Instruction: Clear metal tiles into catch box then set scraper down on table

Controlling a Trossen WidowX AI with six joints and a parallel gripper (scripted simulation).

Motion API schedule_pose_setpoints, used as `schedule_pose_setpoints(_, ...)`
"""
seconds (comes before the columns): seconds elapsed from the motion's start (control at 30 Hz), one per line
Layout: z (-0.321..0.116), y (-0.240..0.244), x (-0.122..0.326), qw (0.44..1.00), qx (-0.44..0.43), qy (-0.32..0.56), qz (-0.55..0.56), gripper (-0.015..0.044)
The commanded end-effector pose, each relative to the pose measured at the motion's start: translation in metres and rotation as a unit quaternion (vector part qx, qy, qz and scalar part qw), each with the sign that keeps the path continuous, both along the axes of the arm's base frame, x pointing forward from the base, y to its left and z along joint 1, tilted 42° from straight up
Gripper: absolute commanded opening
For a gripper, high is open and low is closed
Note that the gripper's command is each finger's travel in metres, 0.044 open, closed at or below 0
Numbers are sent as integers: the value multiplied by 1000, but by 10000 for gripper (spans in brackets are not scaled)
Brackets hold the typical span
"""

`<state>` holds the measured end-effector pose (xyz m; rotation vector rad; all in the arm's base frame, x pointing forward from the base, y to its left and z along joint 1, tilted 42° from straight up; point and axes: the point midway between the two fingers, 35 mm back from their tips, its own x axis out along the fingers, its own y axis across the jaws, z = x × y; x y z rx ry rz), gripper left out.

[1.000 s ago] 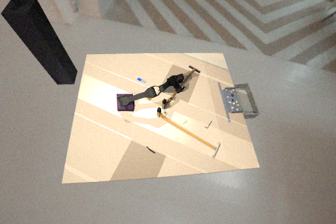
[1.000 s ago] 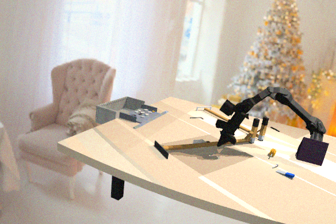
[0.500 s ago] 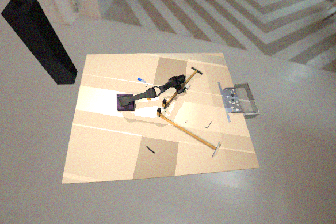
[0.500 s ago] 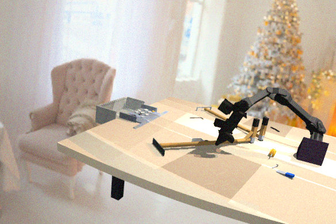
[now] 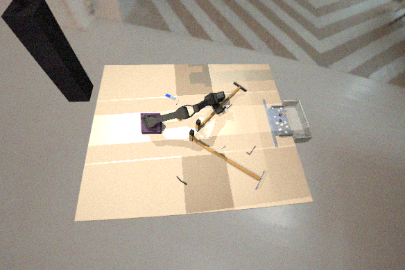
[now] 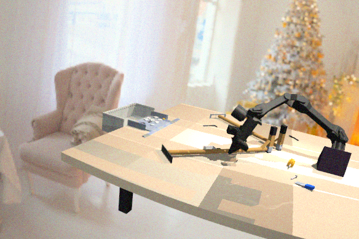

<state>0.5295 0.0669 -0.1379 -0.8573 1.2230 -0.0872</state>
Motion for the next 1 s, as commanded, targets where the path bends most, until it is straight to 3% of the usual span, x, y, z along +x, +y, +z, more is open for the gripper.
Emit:
schedule_pose_setpoints(0.0, 1, -7, 3, 1000, -2, 0, -4, 0)
schedule_pose_setpoints(0.43, 7, -14, 13, 1000, -2, 0, -3, 0)
schedule_pose_setpoints(0.97, 47, 31, 14, 1000, 1, 0, 1, 0)
